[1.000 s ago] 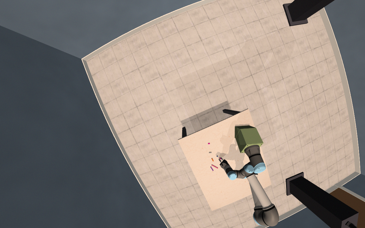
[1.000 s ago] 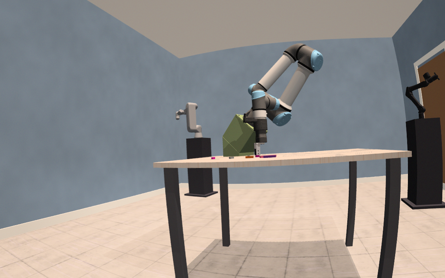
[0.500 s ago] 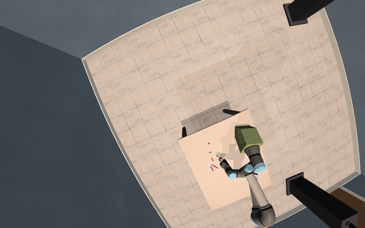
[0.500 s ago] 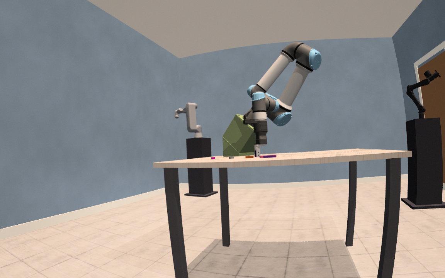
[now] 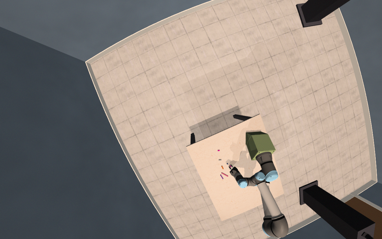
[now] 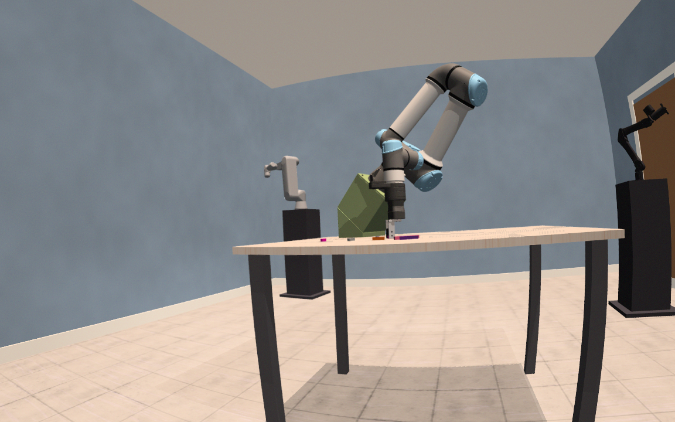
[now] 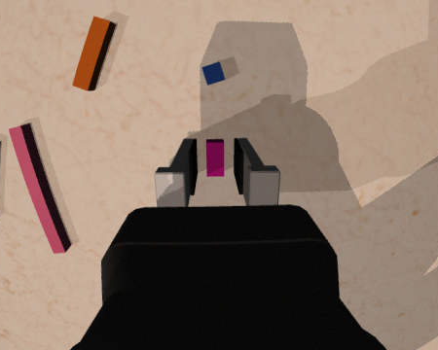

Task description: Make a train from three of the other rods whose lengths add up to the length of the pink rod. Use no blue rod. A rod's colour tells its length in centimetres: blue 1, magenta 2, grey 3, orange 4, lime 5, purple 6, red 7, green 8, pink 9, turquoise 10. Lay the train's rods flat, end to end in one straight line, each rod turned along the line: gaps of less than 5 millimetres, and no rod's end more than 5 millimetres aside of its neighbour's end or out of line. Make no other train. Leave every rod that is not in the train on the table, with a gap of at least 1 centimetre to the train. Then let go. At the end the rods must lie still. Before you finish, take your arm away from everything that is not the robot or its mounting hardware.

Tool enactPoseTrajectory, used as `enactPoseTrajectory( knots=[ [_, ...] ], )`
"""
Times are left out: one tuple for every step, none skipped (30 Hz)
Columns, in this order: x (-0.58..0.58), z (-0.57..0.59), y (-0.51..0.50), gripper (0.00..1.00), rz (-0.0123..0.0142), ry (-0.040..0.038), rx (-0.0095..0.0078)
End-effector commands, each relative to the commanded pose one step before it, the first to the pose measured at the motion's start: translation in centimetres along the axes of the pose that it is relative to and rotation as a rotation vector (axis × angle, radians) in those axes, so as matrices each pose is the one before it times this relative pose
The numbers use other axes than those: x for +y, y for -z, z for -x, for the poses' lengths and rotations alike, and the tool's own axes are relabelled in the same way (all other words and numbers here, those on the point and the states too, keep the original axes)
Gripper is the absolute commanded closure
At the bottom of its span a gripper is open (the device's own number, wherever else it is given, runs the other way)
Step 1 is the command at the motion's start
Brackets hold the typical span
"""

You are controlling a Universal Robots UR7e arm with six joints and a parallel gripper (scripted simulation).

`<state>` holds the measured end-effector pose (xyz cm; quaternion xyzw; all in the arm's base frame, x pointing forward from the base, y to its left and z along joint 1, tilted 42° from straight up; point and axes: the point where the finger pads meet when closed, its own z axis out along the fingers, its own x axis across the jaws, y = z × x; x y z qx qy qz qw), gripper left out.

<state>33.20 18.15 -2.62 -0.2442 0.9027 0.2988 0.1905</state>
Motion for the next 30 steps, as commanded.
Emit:
enactPoseTrajectory(
  knots=[
    [-0.019, 0.021, 0.016, 0.46, -0.00053, 0.00029, -0.0005],
    [0.0, 0.0, 0.0, 0.46, 0.0, 0.0, 0.0],
    [0.0, 0.0, 0.0, 0.46, 0.0, 0.0, 0.0],
    [0.0, 0.0, 0.0, 0.46, 0.0, 0.0, 0.0],
    [0.0, 0.0, 0.0, 0.46, 0.0, 0.0, 0.0],
    [0.0, 0.0, 0.0, 0.46, 0.0, 0.0, 0.0],
    [0.0, 0.0, 0.0, 0.46, 0.0, 0.0, 0.0],
    [0.0, 0.0, 0.0, 0.46, 0.0, 0.0, 0.0],
    [0.0, 0.0, 0.0, 0.46, 0.0, 0.0, 0.0],
    [0.0, 0.0, 0.0, 0.46, 0.0, 0.0, 0.0],
    [0.0, 0.0, 0.0, 0.46, 0.0, 0.0, 0.0],
    [0.0, 0.0, 0.0, 0.46, 0.0, 0.0, 0.0],
    [0.0, 0.0, 0.0, 0.46, 0.0, 0.0, 0.0],
    [0.0, 0.0, 0.0, 0.46, 0.0, 0.0, 0.0],
    [0.0, 0.0, 0.0, 0.46, 0.0, 0.0, 0.0],
    [0.0, 0.0, 0.0, 0.46, 0.0, 0.0, 0.0],
    [0.0, 0.0, 0.0, 0.46, 0.0, 0.0, 0.0],
    [0.0, 0.0, 0.0, 0.46, 0.0, 0.0, 0.0],
    [0.0, 0.0, 0.0, 0.46, 0.0, 0.0, 0.0],
    [0.0, 0.0, 0.0, 0.76, 0.0, 0.0, 0.0],
    [0.0, 0.0, 0.0, 0.76, 0.0, 0.0, 0.0],
    [0.0, 0.0, 0.0, 0.76, 0.0, 0.0, 0.0],
    [0.0, 0.0, 0.0, 0.76, 0.0, 0.0, 0.0],
    [0.0, 0.0, 0.0, 0.76, 0.0, 0.0, 0.0],
    [0.0, 0.0, 0.0, 0.76, 0.0, 0.0, 0.0],
    [0.0, 0.0, 0.0, 0.76, 0.0, 0.0, 0.0],
    [0.0, 0.0, 0.0, 0.76, 0.0, 0.0, 0.0],
    [0.0, 0.0, 0.0, 0.76, 0.0, 0.0, 0.0],
    [0.0, 0.0, 0.0, 0.76, 0.0, 0.0, 0.0],
    [0.0, 0.0, 0.0, 0.76, 0.0, 0.0, 0.0]
  ],
)
